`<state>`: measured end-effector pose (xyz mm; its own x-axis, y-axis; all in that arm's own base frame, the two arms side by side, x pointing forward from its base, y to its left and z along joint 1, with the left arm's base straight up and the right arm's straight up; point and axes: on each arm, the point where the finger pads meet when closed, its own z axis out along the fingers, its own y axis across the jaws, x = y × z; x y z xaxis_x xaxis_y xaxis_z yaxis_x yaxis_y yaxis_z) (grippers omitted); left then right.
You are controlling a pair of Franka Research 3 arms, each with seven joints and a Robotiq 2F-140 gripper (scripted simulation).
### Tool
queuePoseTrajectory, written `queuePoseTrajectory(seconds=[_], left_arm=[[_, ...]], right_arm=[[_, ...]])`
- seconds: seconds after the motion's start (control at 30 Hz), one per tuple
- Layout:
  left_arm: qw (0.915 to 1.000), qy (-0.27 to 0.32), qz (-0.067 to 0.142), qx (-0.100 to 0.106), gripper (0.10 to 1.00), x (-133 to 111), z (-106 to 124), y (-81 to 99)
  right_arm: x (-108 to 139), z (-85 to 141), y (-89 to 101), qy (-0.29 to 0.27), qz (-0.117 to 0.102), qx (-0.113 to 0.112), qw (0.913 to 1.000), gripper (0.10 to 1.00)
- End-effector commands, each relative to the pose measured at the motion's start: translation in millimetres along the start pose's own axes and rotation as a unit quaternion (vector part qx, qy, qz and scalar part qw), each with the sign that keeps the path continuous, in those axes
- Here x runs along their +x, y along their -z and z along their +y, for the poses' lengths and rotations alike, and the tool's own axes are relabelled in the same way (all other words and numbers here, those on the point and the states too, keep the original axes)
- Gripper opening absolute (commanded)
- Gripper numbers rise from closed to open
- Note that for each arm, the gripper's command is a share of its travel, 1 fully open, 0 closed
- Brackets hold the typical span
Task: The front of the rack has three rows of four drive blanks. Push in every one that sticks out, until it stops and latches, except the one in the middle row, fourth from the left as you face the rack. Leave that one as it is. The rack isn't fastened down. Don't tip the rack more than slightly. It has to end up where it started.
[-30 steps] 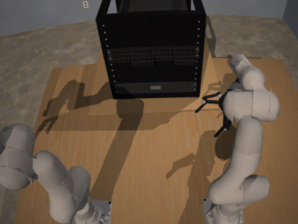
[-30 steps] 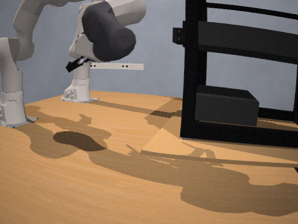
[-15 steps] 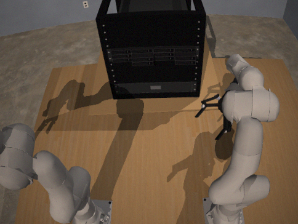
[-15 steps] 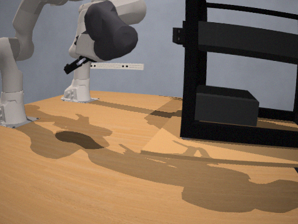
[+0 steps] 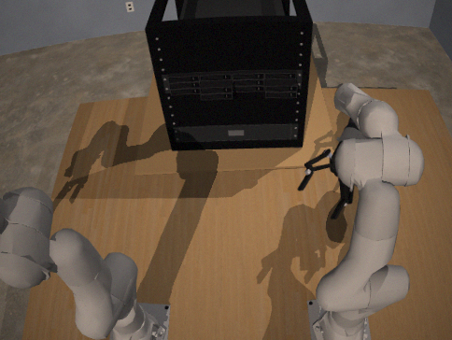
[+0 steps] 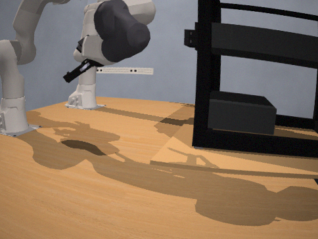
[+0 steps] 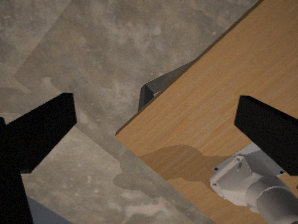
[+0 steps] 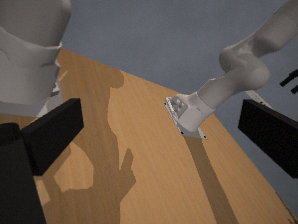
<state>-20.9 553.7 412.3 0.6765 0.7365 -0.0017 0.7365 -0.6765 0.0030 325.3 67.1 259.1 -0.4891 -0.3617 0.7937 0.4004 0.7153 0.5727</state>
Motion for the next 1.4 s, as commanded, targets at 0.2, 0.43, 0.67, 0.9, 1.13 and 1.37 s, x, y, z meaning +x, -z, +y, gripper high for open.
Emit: queuePoseTrajectory(seconds=[0.2, 0.43, 0.67, 0.9, 1.13, 1.37], left_arm=[[1.0, -0.001, 0.001, 0.001, 1.0, -1, -1, 0.6], [1.0, -0.001, 0.001, 0.001, 1.0, -1, -1, 0.6], [1.0, -0.001, 0.001, 0.001, 1.0, -1, -1, 0.6], [1.0, -0.001, 0.001, 0.001, 1.0, -1, -1, 0.6], [1.0, -0.001, 0.001, 0.001, 1.0, -1, -1, 0.6], [1.0, -0.001, 0.001, 0.001, 1.0, -1, -1, 0.6]], right_arm=[[-3, -25, -6.7, 0.041, -0.007, 0.065, 0.997, 1.0], [-2, -47, -10.0, 0.066, -0.005, 0.127, 0.9897, 1.0], [-1, -64, -9.1, 0.086, -0.001, 0.178, 0.9803, 1.0], [0, -88, -1.9, 0.119, 0.009, 0.256, 0.9592, 1.0], [1, -104, 8.3, 0.145, 0.021, 0.317, 0.9371, 1.0], [2, -122, 29.6, 0.182, 0.044, 0.403, 0.8958, 1.0]])
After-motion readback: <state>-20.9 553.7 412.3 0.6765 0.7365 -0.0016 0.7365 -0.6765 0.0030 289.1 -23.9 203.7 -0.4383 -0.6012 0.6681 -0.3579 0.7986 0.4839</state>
